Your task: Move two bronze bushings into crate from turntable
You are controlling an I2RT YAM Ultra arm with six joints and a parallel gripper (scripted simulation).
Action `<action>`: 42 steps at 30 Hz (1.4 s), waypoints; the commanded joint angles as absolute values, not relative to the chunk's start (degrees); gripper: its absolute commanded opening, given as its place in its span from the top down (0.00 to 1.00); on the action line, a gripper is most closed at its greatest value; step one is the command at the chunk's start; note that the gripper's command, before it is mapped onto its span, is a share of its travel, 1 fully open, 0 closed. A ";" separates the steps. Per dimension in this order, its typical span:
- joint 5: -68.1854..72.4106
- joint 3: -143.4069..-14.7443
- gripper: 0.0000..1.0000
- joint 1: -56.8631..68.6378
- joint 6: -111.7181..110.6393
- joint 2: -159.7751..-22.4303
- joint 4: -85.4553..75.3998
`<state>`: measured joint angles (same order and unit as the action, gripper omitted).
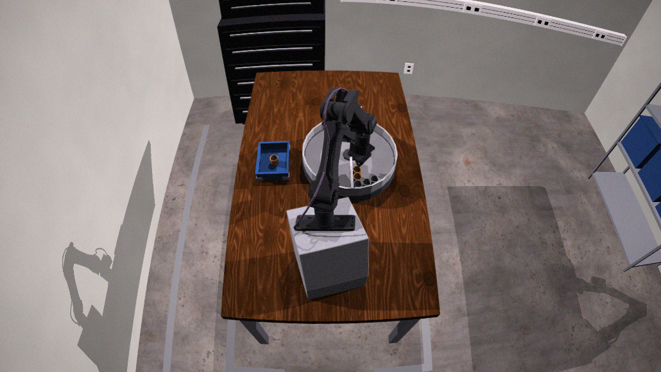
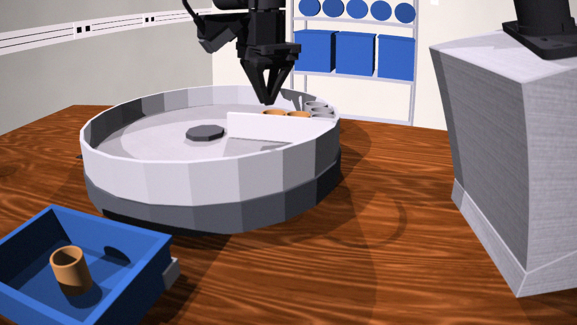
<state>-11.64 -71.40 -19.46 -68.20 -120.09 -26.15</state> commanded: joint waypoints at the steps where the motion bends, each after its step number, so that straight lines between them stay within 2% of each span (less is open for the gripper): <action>1: -12.01 -69.91 0.85 -20.25 -67.58 -119.04 -25.94; 42: -12.05 -69.42 0.85 -20.33 -67.70 -118.18 -24.73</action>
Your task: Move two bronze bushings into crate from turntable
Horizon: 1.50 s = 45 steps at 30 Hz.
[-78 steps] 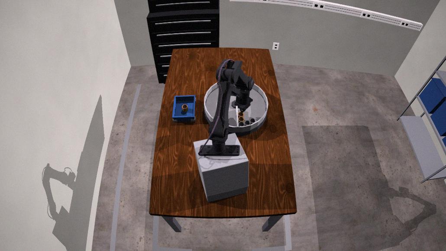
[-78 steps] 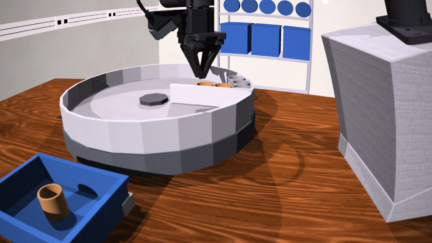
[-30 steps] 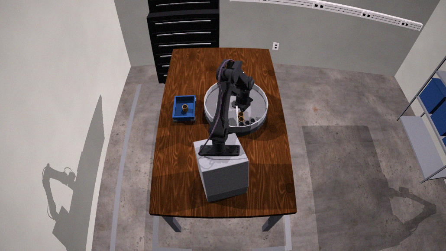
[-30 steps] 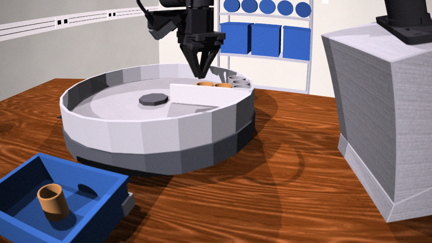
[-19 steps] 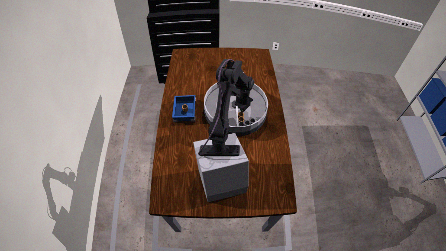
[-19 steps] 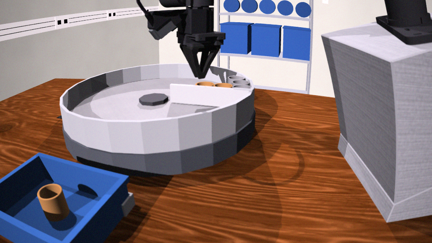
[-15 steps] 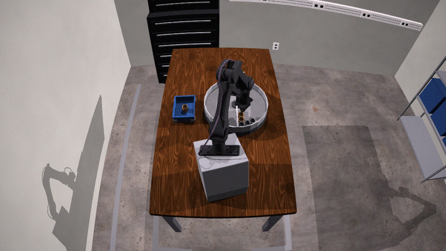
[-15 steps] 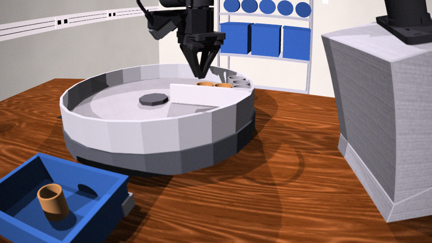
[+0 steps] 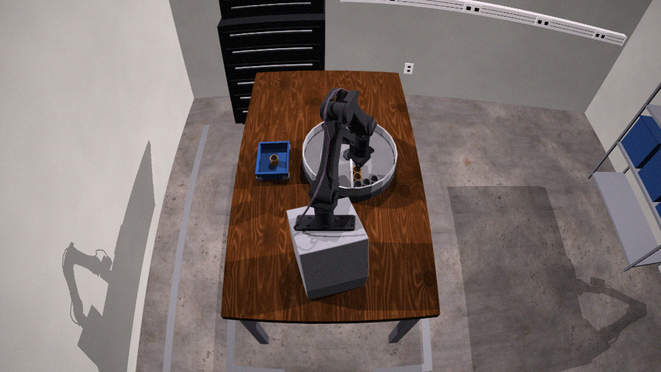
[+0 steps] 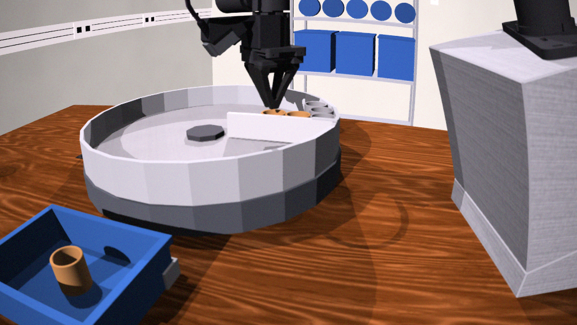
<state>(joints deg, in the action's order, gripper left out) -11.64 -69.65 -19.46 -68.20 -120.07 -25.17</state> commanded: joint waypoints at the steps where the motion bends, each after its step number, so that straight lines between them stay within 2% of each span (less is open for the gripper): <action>1: -12.05 -69.41 0.85 -20.33 -67.69 -118.19 -25.08; 45: -12.08 -72.25 0.85 -20.38 -67.84 -118.17 -27.09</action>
